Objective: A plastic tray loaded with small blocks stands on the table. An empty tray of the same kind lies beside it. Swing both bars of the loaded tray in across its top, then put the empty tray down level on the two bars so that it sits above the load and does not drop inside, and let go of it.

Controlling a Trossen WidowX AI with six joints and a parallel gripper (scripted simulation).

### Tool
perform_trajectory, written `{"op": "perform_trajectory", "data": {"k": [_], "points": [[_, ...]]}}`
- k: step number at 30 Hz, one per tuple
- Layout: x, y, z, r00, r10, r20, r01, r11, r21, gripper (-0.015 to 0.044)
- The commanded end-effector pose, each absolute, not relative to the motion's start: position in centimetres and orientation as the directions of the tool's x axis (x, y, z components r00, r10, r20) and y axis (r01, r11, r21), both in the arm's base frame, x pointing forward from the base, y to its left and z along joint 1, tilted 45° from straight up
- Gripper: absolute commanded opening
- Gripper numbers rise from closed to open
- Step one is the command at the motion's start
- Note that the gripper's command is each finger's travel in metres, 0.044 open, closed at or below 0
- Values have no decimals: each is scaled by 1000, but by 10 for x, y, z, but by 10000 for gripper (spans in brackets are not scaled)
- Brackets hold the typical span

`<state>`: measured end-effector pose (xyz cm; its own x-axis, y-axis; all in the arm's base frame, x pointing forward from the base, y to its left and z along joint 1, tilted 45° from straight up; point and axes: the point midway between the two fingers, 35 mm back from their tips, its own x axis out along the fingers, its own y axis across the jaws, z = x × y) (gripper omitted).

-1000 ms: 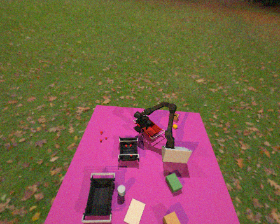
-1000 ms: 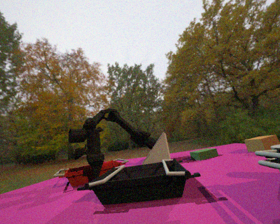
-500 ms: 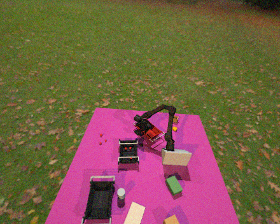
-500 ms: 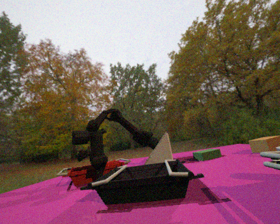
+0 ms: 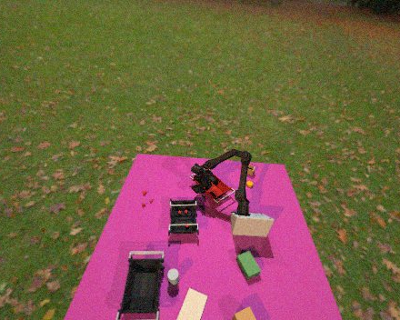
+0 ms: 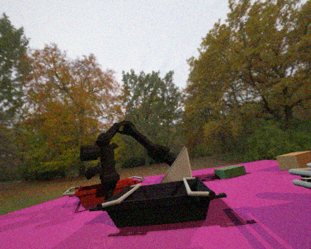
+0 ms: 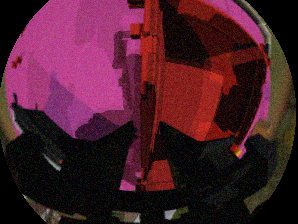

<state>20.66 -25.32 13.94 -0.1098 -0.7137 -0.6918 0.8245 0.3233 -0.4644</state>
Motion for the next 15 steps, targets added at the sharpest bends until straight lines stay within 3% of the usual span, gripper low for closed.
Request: {"op": "perform_trajectory", "data": {"k": [1, 15], "points": [[208, -253, 138, -106, -712, -695, 823, 330, -463, 155], [208, -253, 138, -106, -712, -695, 823, 330, -463, 61]]}}
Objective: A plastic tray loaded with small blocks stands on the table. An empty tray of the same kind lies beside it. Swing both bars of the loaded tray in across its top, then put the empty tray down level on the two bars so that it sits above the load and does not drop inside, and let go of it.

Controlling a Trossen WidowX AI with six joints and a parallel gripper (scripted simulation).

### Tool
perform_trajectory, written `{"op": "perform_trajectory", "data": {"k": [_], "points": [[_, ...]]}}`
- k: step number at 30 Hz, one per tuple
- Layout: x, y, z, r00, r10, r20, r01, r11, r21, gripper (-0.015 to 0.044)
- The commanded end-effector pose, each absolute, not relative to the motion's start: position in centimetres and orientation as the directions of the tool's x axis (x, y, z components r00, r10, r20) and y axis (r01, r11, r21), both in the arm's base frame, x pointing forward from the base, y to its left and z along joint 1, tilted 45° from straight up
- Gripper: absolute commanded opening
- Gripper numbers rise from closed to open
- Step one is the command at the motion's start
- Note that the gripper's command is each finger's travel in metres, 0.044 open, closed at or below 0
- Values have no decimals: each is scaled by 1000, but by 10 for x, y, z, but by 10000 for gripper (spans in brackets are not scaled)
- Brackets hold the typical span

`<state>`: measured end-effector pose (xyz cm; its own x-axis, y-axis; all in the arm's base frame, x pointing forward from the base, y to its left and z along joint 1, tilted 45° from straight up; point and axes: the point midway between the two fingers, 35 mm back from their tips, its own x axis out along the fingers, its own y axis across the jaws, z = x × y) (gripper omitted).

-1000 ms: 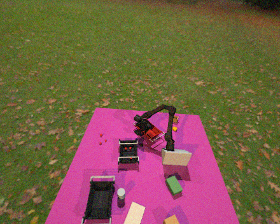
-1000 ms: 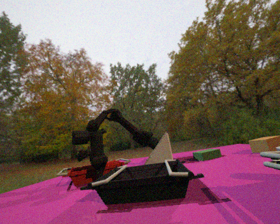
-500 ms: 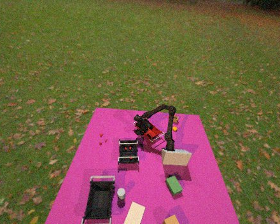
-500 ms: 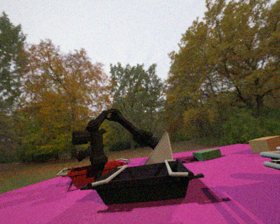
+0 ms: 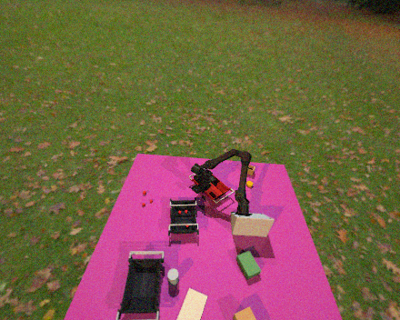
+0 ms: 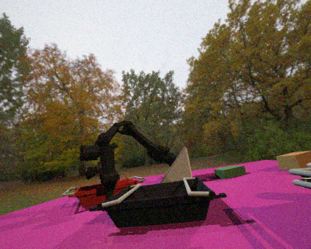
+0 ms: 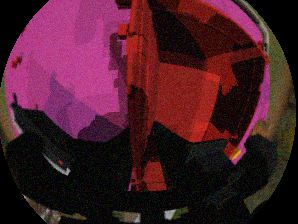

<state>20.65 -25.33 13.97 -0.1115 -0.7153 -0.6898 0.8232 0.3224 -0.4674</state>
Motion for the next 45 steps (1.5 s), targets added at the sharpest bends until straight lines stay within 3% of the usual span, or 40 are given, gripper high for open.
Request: {"op": "perform_trajectory", "data": {"k": [1, 10, 45], "points": [[208, -253, 138, -106, -712, -695, 823, 330, -463, 55], [211, -243, 147, -105, -709, -697, 824, 331, -461, 0], [214, -140, 230, -107, -705, -701, 822, 334, -461, 0]]}}
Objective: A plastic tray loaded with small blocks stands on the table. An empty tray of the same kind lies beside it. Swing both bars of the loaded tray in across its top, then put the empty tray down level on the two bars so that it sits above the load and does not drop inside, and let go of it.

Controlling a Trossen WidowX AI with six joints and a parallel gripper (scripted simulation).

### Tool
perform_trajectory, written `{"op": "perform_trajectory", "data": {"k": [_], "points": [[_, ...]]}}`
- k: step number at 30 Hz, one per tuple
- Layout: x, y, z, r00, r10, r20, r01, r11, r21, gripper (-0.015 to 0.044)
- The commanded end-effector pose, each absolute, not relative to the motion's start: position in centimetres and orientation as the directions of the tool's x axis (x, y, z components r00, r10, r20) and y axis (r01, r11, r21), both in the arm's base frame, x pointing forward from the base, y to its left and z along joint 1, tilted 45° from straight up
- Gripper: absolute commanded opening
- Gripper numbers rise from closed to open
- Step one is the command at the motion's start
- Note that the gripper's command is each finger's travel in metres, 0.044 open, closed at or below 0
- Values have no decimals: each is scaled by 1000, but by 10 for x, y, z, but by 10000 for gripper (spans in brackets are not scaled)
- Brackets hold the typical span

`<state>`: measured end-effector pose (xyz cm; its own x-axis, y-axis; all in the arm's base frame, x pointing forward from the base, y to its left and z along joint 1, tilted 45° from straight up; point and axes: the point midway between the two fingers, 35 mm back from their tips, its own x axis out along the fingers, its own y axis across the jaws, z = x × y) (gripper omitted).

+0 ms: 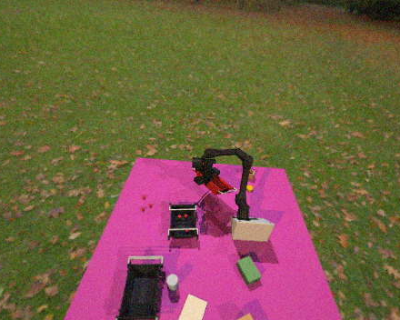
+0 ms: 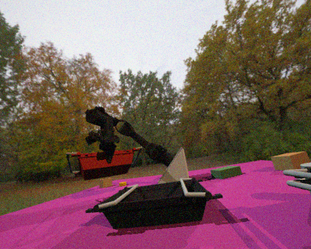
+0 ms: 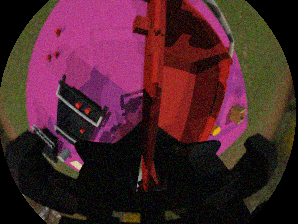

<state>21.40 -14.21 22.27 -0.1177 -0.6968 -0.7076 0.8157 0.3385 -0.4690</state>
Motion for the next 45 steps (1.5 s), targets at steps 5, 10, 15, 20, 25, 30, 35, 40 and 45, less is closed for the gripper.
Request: {"op": "perform_trajectory", "data": {"k": [5, 10, 15, 20, 25, 30, 35, 40, 45], "points": [[214, -140, 230, -107, -705, -701, 822, 334, -461, 0], [214, -140, 230, -107, -705, -701, 822, 334, -461, 0], [214, -140, 230, -107, -705, -701, 822, 334, -461, 0], [214, -140, 230, -107, -705, -701, 822, 334, -461, 0], [214, -139, 229, -107, -704, -702, 815, 342, -467, 0], [221, -136, 226, -105, -702, -704, 765, 395, -508, 0], [227, -132, 223, -104, -700, -707, 707, 448, -547, 0], [234, -128, 219, -102, -697, -709, 644, 497, -581, 0], [240, -124, 216, -101, -695, -712, 576, 542, -611, 0]]}}
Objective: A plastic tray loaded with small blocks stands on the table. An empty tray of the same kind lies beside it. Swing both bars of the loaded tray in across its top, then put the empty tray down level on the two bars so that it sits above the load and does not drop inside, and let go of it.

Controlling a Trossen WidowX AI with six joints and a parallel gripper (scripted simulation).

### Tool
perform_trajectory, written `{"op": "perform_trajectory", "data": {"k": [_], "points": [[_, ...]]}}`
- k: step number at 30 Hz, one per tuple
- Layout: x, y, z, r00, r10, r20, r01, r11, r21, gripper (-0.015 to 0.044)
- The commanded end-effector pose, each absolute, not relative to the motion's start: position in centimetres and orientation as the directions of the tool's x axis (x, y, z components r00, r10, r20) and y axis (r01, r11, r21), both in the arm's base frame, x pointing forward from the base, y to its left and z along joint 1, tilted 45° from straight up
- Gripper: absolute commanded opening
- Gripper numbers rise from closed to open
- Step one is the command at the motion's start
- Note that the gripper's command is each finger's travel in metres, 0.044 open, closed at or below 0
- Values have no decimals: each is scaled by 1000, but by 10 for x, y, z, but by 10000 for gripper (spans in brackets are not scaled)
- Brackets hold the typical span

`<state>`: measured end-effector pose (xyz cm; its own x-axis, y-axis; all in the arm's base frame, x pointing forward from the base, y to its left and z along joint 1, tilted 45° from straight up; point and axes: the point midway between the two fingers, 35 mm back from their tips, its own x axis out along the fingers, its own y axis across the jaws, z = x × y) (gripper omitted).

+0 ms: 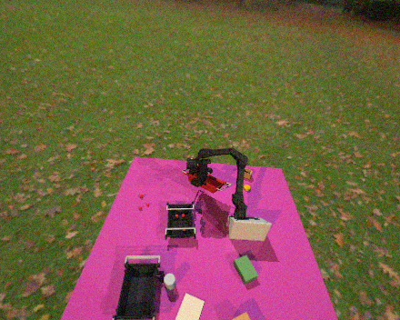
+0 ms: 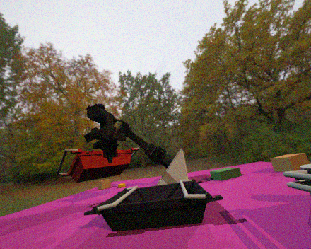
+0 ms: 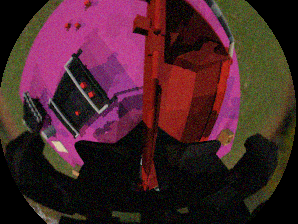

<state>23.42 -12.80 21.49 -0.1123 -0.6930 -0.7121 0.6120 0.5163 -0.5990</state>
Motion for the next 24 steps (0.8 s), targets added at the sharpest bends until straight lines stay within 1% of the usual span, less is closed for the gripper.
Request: {"op": "perform_trajectory", "data": {"k": [1, 24], "points": [[241, -123, 215, -101, -695, -712, 562, 551, -617, 0], [268, -102, 198, -98, -687, -720, 200, 695, -690, 0]]}}
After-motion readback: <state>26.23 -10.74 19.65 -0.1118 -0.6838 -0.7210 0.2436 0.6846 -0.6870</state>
